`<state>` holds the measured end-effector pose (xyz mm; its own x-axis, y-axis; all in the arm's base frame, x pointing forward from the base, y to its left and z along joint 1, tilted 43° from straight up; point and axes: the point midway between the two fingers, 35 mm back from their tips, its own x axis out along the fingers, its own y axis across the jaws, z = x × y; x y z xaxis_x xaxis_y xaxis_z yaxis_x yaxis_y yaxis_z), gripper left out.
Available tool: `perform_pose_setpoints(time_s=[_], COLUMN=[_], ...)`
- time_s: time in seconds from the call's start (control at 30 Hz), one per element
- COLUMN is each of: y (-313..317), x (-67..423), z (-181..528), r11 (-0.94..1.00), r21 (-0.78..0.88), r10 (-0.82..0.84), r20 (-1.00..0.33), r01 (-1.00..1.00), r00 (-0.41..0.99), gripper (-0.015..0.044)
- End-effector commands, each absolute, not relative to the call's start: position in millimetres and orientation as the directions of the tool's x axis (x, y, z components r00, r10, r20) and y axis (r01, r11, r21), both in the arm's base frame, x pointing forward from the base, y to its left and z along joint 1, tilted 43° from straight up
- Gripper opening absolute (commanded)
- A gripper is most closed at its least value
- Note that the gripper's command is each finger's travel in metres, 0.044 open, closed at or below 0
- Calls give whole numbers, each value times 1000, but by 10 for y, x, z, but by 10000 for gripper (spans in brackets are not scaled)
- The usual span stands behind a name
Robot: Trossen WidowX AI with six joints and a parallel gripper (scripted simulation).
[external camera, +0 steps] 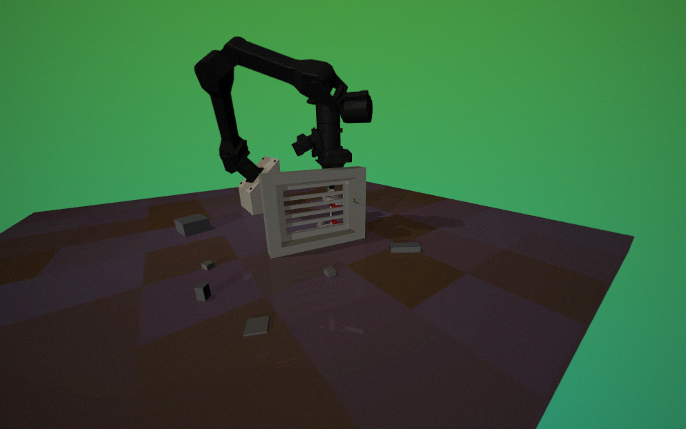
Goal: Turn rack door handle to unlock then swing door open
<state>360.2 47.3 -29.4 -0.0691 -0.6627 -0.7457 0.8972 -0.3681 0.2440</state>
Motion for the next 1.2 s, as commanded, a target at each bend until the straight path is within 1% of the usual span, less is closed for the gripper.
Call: perform_pose_setpoints(time_s=[0.0, 0.13, 0.6, 1.17], y=[470, 470, 463, 408], x=[3601, 3578, 3413, 3071], z=[-294, -291, -270, -193], r11=[-367, -332, -111, 124], r21=[245, 211, 6, -204], r10=[-664, -664, -664, -664], r20=[-744, -744, -744, -744], r01=[897, 919, 994, 971], r00=[-69, -69, -69, -71], gripper=[11, 11, 11, 11])
